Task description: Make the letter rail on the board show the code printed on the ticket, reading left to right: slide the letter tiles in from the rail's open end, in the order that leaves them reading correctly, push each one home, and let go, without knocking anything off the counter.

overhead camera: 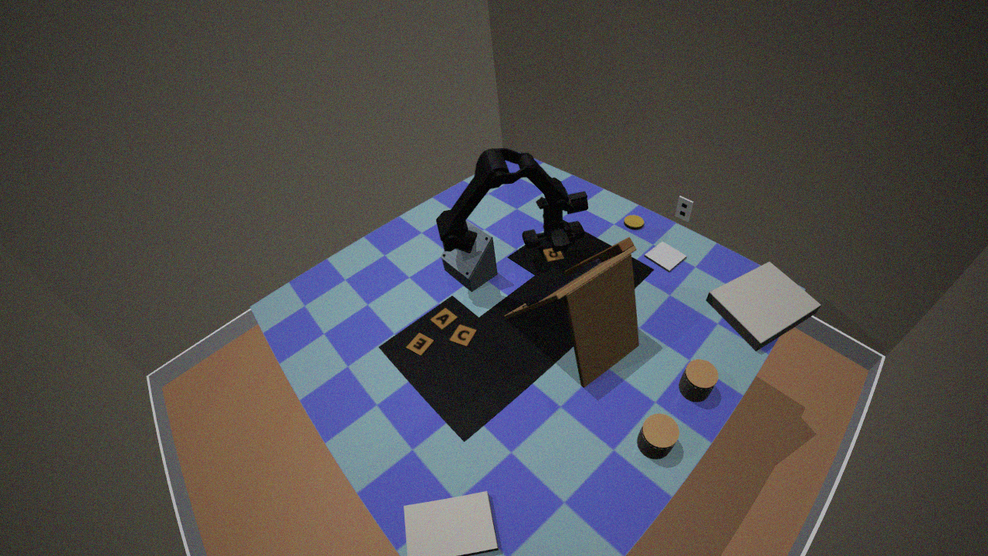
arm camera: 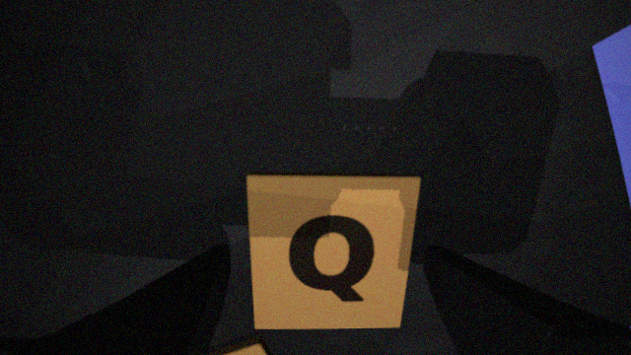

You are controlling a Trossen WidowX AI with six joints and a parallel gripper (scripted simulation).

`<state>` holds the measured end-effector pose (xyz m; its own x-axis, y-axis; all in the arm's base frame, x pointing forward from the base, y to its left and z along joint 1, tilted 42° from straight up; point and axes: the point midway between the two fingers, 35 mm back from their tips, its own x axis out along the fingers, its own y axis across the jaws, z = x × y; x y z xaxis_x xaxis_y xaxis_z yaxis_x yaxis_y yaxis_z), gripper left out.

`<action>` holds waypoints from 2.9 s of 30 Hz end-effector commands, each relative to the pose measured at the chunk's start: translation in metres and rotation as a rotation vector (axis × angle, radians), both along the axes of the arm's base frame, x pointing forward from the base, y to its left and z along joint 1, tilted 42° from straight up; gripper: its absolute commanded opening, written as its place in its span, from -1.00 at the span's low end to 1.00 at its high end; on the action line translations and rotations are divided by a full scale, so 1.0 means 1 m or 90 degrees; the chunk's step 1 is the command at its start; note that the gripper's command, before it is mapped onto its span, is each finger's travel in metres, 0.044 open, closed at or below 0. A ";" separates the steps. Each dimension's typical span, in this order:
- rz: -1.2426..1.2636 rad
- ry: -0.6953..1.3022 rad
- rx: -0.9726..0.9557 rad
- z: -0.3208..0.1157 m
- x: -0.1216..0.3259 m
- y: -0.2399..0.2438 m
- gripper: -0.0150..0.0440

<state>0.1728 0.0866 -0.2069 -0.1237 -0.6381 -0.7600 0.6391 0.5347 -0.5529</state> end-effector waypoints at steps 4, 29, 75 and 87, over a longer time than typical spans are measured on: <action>0.003 0.002 -0.002 -0.001 -0.001 -0.001 0.66; 0.003 0.002 -0.002 -0.001 -0.001 -0.002 0.66; 0.003 0.002 -0.002 0.010 -0.001 0.006 -0.49; 0.003 0.002 -0.002 0.013 -0.002 0.008 -0.49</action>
<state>0.1705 0.0930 -0.1961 -0.1234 -0.6450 -0.7542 0.6300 0.5363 -0.5617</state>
